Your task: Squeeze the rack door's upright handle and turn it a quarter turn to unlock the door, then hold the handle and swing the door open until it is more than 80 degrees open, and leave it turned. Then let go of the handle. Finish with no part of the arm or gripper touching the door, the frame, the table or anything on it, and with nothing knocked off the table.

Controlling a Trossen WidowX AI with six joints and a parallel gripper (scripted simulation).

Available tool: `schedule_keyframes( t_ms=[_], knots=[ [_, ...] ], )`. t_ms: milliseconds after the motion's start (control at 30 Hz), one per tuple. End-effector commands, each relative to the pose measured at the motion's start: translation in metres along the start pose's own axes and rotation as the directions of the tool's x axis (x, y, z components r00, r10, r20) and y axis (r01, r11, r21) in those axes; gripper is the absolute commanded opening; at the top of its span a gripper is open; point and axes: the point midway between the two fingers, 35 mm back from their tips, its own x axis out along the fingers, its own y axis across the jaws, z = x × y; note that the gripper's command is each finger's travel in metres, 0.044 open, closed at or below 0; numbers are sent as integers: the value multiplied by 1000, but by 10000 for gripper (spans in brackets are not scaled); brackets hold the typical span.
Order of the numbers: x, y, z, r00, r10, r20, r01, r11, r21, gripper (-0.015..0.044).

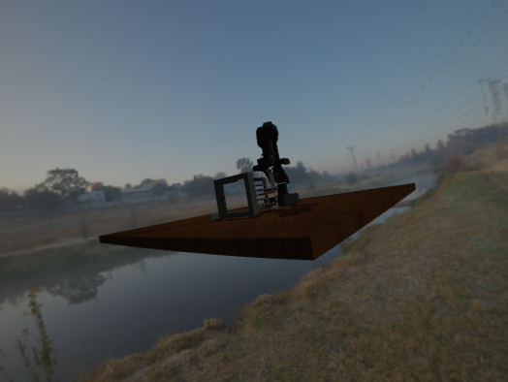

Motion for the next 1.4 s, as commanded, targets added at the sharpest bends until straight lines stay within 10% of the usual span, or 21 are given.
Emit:
schedule_keyframes(
  t_ms=[0, 867, 1200, 1367],
  knots=[
    [0, 5, 2, 1000, -6, 1, 5, 997, 76, 22],
    [0, 24, 7, 1000, -4, 1, 4, 978, 207, 22],
    [0, 24, 7, 1000, -4, 1, 4, 978, 207, 284],
    [-3, 24, 7, 1000, -4, 1, 4, 978, 207, 294]
  ],
)
